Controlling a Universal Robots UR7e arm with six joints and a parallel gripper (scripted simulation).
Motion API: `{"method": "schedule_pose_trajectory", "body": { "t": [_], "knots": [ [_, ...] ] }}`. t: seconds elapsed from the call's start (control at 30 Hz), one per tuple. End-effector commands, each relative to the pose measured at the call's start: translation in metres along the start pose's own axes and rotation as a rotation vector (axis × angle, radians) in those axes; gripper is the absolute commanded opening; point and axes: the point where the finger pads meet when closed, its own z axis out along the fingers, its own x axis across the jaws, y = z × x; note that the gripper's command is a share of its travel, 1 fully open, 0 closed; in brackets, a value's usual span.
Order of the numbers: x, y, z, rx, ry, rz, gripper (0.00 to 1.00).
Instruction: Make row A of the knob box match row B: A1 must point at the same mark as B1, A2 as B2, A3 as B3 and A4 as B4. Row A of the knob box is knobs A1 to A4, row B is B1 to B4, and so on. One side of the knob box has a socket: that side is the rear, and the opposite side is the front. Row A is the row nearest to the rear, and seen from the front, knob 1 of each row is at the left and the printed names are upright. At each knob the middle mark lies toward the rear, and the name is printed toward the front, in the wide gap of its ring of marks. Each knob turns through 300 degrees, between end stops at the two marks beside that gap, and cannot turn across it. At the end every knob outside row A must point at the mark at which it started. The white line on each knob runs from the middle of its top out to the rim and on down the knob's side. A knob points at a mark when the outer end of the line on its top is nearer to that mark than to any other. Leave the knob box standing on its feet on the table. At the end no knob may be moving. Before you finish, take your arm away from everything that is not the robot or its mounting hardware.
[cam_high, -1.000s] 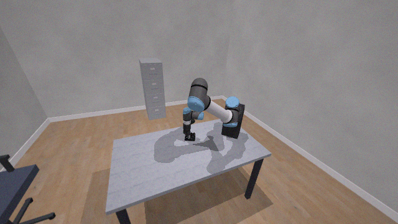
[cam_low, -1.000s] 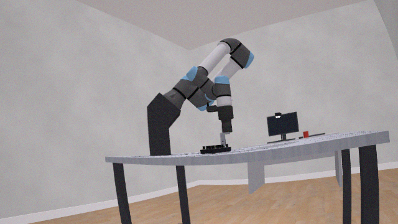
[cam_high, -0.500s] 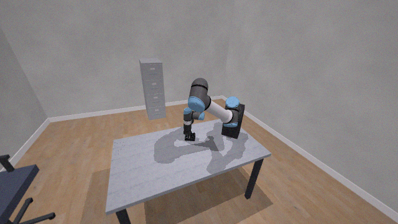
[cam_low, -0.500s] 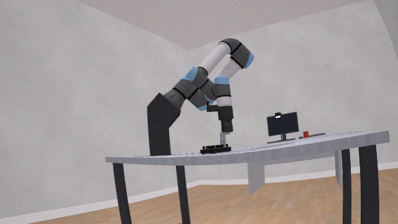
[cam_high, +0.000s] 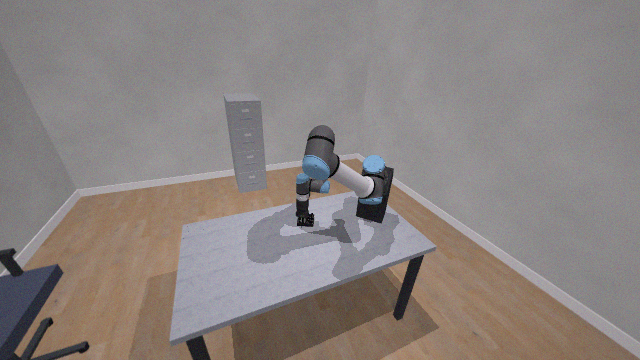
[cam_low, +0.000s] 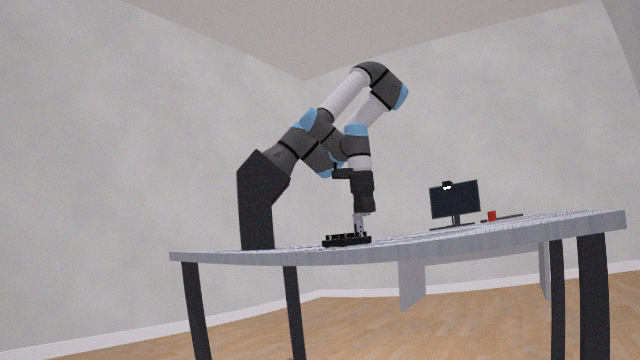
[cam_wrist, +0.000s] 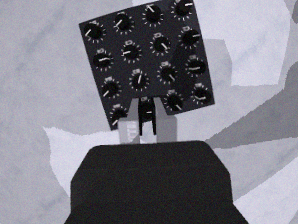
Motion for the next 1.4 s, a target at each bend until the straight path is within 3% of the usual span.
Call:
{"method": "schedule_pose_trajectory", "body": {
  "t": [0.0, 0.43, 1.37],
  "knots": [
    [0.0006, 0.0007, -0.0001, -0.003, 0.003, -0.067, 0.30],
    [0.0007, 0.0004, -0.0001, -0.003, 0.003, -0.197, 0.30],
    [-0.0003, 0.0006, -0.0002, -0.003, 0.001, -0.252, 0.30]
  ]
}}
